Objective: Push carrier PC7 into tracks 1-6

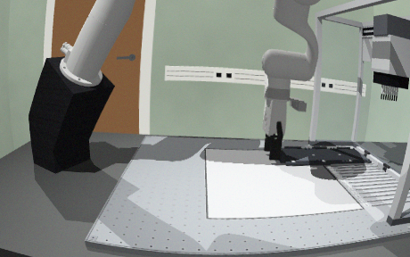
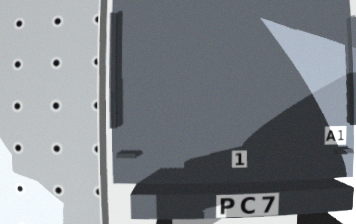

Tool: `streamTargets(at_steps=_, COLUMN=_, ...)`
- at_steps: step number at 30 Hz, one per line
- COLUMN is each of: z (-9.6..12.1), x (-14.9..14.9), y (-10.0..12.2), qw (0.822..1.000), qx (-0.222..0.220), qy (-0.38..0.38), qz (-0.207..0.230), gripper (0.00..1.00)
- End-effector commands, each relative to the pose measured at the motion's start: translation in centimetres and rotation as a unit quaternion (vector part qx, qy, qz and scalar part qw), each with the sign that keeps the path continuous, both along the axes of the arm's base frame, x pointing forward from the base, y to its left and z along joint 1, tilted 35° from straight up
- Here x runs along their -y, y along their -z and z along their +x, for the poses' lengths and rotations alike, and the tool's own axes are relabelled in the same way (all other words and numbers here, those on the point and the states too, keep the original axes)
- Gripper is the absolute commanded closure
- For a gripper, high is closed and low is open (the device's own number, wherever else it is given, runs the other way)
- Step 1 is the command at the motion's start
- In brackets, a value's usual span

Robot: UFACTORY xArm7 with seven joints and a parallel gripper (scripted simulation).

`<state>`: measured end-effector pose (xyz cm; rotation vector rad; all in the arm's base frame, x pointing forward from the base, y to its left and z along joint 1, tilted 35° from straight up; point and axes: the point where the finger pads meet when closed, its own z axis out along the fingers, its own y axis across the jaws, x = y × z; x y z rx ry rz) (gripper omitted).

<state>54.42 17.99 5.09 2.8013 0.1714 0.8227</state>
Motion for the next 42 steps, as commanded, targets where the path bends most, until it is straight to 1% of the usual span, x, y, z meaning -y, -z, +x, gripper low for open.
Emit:
streamTargets(at_steps=1, z=0.1, x=-0.2, y=-0.2, qw=1.0, qx=0.001, qy=-0.001, qz=0.001, gripper=0.18)
streamTargets(at_steps=42, z=1.2, x=-0.4, y=-0.9, qw=1.0, qx=0.001, qy=-0.001, qz=0.001, gripper=0.18)
